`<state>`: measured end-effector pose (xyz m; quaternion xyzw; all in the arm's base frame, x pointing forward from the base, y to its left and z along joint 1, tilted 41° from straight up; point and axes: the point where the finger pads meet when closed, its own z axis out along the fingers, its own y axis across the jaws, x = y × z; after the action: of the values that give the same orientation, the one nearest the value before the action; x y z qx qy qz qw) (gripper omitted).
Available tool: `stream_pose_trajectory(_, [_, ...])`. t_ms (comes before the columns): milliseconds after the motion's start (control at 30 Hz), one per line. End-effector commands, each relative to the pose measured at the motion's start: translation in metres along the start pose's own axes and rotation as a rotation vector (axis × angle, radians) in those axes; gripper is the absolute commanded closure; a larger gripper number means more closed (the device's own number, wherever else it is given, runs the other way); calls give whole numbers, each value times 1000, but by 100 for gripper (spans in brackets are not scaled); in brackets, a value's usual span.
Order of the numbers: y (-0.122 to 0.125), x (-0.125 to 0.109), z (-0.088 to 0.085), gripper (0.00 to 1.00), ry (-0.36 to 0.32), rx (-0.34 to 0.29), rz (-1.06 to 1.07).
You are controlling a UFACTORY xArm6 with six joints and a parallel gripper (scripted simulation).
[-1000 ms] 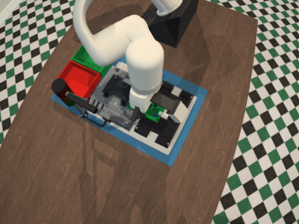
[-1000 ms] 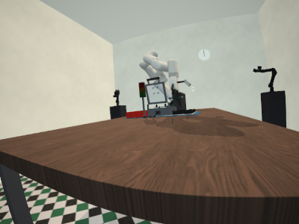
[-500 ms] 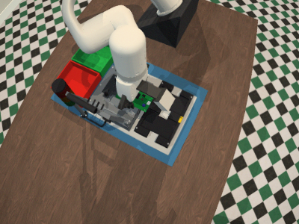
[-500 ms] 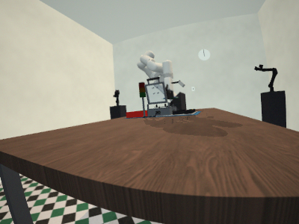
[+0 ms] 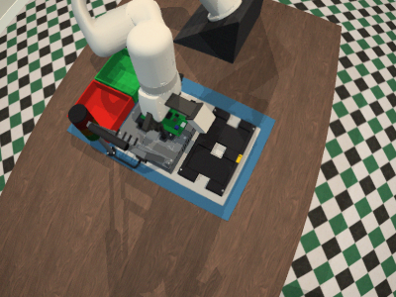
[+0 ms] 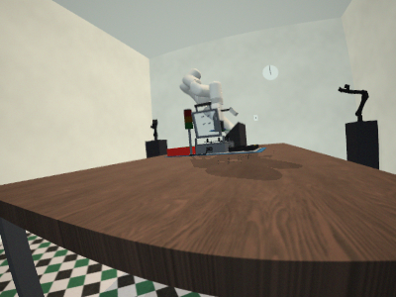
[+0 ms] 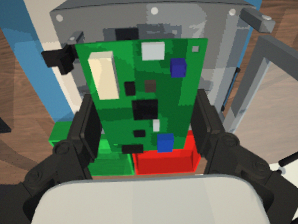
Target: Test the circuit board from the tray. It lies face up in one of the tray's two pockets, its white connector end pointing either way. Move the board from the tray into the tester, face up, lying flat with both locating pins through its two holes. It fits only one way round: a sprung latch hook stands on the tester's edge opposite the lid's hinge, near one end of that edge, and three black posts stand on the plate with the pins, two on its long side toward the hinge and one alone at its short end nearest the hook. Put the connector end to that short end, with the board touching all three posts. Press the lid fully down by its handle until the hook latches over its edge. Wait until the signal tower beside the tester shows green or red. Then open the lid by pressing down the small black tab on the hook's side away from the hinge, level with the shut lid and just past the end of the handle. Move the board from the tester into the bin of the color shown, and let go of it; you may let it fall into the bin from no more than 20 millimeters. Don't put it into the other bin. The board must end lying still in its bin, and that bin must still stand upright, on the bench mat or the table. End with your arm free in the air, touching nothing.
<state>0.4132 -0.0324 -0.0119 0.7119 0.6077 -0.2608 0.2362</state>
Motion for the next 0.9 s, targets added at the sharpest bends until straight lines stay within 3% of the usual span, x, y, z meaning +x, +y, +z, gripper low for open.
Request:
stream_pose_trajectory(0, [-1, -10, -2, 21, 2, -4, 1])
stream_pose_trajectory(300, [-5, -24, -3, 21, 2, -4, 1])
stream_pose_trajectory(867, [-6, -29, -4, 21, 2, -4, 1])
